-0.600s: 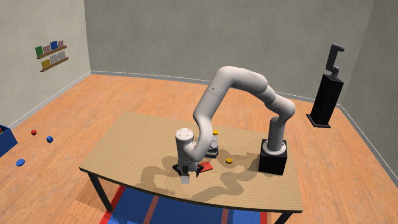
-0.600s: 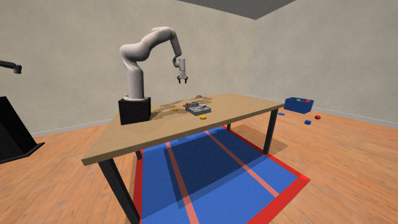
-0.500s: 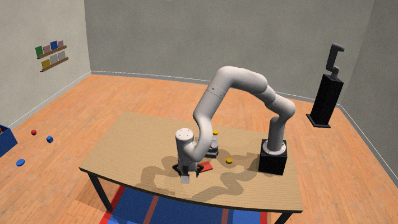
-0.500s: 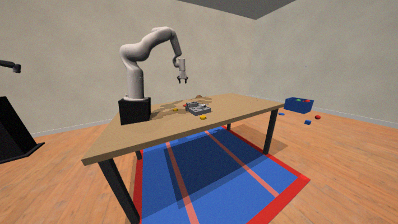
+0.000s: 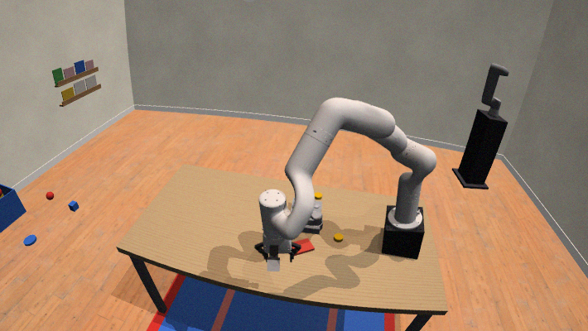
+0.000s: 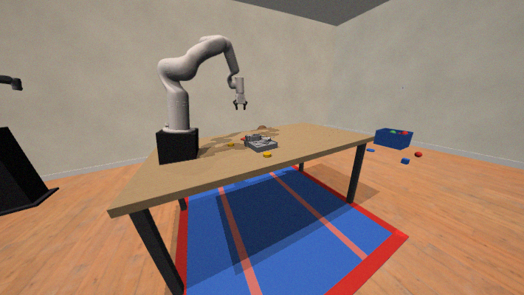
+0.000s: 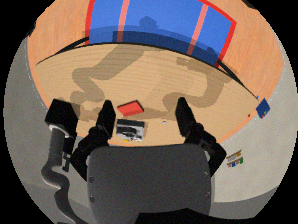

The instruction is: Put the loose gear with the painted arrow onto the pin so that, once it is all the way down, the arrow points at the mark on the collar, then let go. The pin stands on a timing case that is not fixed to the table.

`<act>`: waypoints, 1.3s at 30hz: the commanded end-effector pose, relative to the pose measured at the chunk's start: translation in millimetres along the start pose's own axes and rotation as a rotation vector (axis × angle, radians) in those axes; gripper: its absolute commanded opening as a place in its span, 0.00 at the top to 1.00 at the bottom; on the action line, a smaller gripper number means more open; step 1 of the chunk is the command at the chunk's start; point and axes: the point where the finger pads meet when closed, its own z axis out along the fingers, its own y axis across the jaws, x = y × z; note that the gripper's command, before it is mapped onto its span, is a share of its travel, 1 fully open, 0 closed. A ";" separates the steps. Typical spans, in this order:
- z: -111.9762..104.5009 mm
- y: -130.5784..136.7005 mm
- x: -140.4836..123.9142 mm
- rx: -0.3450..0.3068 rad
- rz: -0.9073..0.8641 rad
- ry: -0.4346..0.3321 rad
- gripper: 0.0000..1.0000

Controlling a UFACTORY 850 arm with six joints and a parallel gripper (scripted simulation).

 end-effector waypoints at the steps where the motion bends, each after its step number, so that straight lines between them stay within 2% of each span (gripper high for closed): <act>1: 0.1 2.1 -3.2 -0.001 0.006 0.003 0.00; 3: 8.3 9.4 -24.6 0.004 0.039 0.013 0.00; 5: 23.3 20.5 -65.2 0.013 0.113 0.033 0.00; 8: 30.1 21.7 -85.6 0.019 0.229 0.061 0.00; 11: 40.6 28.3 -115.6 0.019 0.229 0.061 0.00; 12: 43.6 27.1 -125.5 0.020 0.300 0.076 0.00; 14: 50.2 30.4 -145.1 0.020 0.300 0.076 0.00; 16: 50.2 30.4 -145.1 0.020 0.300 0.076 0.00; 17: 59.4 30.7 -174.4 0.018 0.378 0.090 0.00; 21: 70.7 34.2 -209.5 0.018 0.378 0.090 0.00; 22: 73.3 30.4 -219.7 0.013 0.459 0.101 0.00; 26: 85.8 31.6 -259.8 0.013 0.459 0.101 0.00; 27: 88.2 26.8 -269.7 0.005 0.542 0.109 0.00; 31: 100.1 24.8 -309.7 0.005 0.542 0.109 0.00; 33: 100.1 24.8 -309.7 0.005 0.542 0.109 0.00; 34: 107.9 17.0 -338.9 -0.004 0.622 0.114 0.00; 39: 119.8 5.0 -383.4 -0.014 0.698 0.116 0.00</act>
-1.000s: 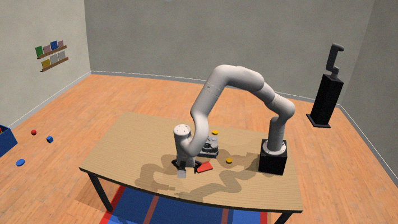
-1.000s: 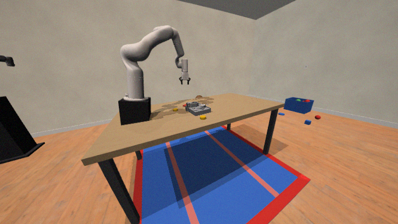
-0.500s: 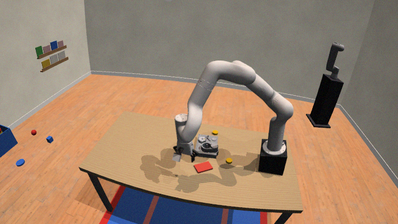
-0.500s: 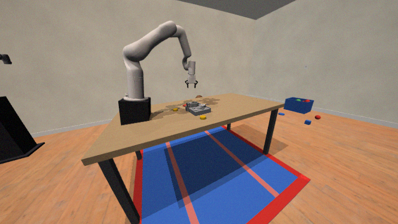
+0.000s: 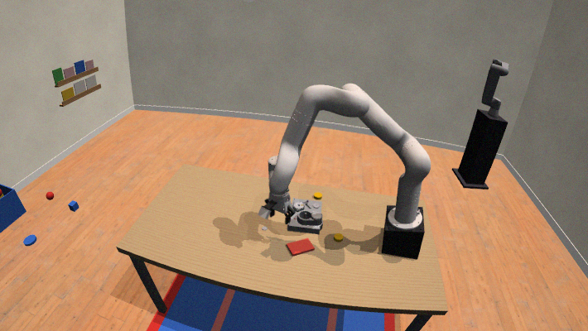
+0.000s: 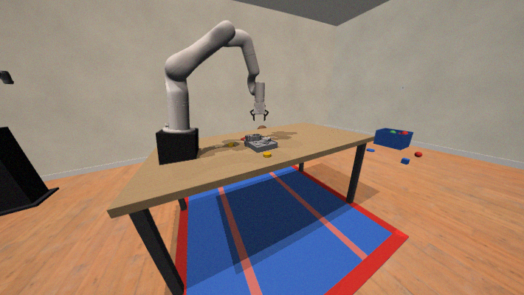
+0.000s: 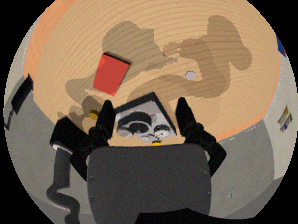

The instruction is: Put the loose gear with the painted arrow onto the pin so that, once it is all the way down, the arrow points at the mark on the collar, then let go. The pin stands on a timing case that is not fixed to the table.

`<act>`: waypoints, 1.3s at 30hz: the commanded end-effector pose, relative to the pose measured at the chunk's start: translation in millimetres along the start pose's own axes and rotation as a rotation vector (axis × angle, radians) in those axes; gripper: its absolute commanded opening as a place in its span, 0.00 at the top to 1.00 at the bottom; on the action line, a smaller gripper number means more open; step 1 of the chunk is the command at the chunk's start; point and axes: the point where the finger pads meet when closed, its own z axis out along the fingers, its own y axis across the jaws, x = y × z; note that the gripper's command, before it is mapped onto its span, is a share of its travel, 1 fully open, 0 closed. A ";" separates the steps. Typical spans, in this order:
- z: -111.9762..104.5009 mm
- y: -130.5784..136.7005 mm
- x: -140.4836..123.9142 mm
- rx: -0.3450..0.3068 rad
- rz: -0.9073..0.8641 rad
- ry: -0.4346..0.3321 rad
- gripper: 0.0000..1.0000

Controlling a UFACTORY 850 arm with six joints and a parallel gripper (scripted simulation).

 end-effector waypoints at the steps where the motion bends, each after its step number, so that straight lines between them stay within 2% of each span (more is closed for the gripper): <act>1: 9.9 27.5 -62.7 -0.016 0.096 0.016 0.00; 3: 12.3 30.9 -83.8 -0.029 0.164 0.019 0.00; 9: 20.4 45.1 -144.1 -0.041 0.223 0.019 0.00; 11: 20.4 45.1 -144.1 -0.041 0.223 0.019 0.00; 12: 23.7 48.7 -174.8 -0.052 0.271 0.019 0.00; 19: 30.3 52.7 -243.1 -0.071 0.352 0.015 0.00; 39: 30.4 52.9 -244.5 -0.071 0.352 0.015 0.00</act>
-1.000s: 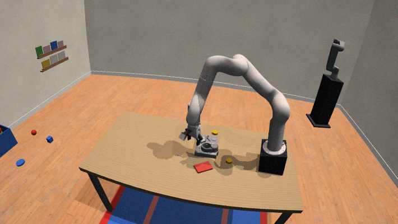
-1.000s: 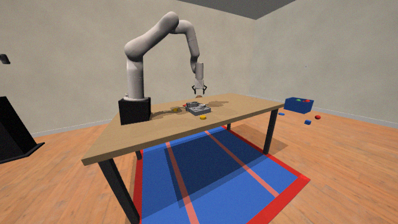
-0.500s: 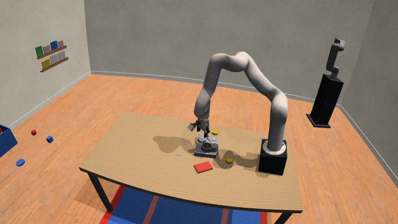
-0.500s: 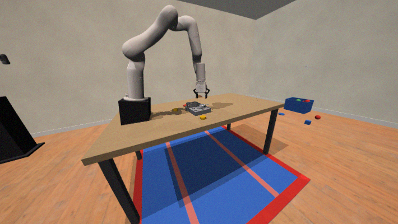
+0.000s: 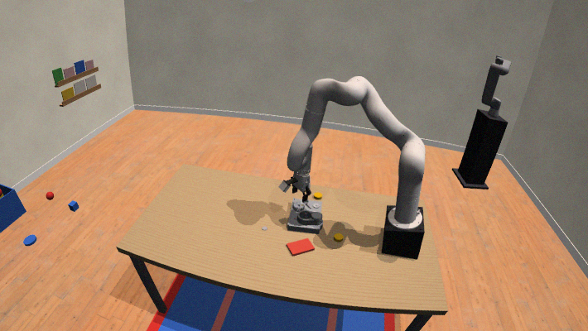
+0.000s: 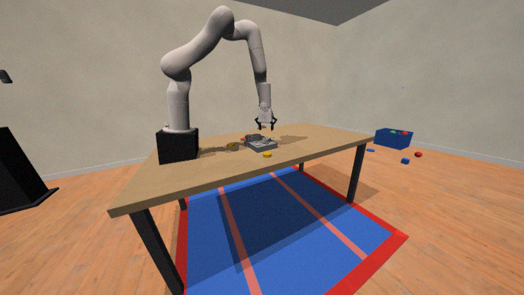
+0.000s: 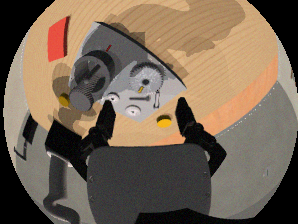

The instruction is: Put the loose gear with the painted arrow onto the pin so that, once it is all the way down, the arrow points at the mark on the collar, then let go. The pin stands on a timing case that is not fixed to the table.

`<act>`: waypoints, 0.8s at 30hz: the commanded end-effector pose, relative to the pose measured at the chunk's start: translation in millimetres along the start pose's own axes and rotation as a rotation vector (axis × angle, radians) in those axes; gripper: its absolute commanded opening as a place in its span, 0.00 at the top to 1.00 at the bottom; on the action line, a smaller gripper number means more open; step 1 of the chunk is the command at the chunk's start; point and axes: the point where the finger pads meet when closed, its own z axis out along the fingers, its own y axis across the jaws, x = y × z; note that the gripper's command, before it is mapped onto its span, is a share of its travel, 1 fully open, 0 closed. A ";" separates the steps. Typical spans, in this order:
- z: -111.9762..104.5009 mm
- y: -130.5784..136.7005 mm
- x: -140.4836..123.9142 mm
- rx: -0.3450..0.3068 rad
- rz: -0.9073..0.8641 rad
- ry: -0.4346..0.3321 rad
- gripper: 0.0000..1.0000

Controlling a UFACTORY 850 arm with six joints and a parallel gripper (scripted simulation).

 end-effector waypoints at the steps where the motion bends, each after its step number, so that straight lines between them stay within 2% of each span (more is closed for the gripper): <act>1: -0.6 0.9 0.2 -0.001 0.000 0.003 0.00; 12: -0.6 1.0 0.1 -0.001 0.024 0.003 0.00; 16: -0.2 1.8 -1.3 0.001 0.303 0.004 0.00; 21: 0.1 2.3 -2.4 0.003 0.475 0.006 0.00; 23: 0.1 2.3 -2.4 0.003 0.475 0.006 0.00; 24: 0.1 2.3 -2.4 0.003 0.524 0.005 0.07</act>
